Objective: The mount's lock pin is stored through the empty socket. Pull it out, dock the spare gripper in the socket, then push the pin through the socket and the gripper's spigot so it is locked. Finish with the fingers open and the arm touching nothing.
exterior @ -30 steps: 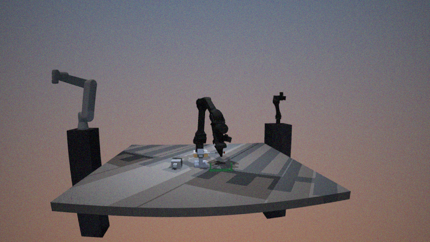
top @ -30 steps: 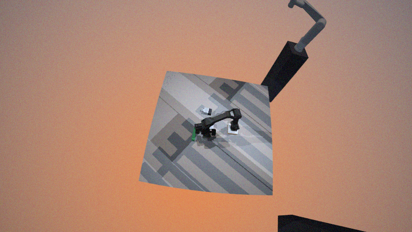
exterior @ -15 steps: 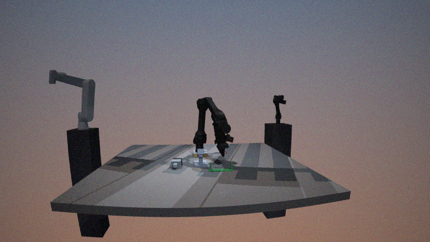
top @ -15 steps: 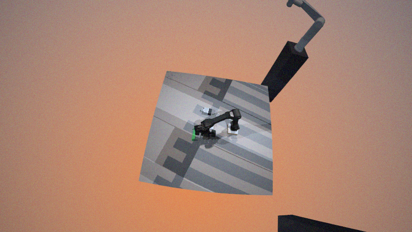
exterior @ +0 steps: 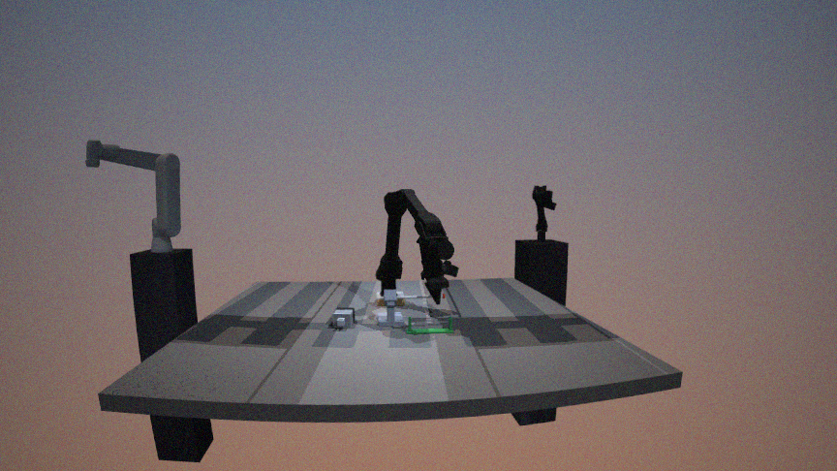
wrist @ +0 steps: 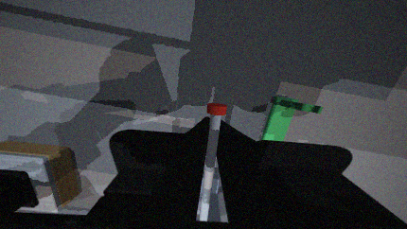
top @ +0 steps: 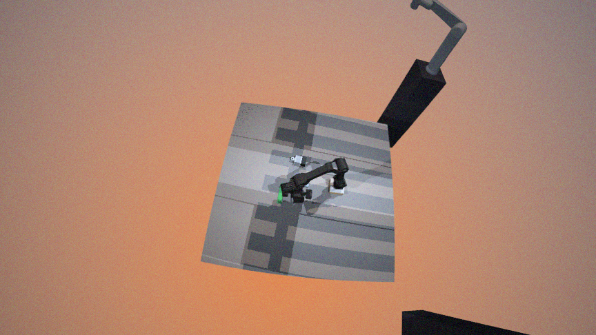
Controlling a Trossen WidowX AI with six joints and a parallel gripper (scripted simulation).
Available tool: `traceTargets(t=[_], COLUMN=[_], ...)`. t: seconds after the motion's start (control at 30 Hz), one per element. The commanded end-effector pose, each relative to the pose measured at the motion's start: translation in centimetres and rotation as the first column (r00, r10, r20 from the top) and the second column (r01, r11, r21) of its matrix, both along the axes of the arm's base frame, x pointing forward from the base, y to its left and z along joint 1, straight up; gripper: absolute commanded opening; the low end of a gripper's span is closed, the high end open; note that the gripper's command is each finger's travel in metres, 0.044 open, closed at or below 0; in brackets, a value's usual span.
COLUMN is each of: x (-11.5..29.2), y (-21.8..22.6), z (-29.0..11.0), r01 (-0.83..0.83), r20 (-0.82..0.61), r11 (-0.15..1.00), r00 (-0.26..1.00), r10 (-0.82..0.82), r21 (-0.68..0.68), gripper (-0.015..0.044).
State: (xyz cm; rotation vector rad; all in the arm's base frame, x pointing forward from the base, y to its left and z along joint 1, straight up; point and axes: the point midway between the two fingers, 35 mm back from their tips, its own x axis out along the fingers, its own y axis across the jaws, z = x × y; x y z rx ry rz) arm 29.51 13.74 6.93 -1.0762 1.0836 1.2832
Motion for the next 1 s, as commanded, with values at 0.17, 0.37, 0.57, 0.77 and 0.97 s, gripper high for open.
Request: traceTargets(t=[0.17,0.37,0.57,0.77,0.97], x=[0.1,0.1,0.1,0.1,0.1], y=[0.7,1.2,1.6,2.1,2.1], z=[0.3,0.5,0.6,0.7,1.1], r01=[0.003,0.003,0.003,0.003,0.001], r20=[-0.001,-0.004,-0.007,-0.01,-0.012], r11=[1.0,1.0,1.0,1.0,1.0], r00=[1.0,1.0,1.0,1.0,1.0], r10=[-0.003,-0.003,-0.003,-0.003,-0.001], r21=[-0.003,-0.004,-0.005,-0.006,-0.006], gripper=[0.0,0.0,0.0,0.0,0.0])
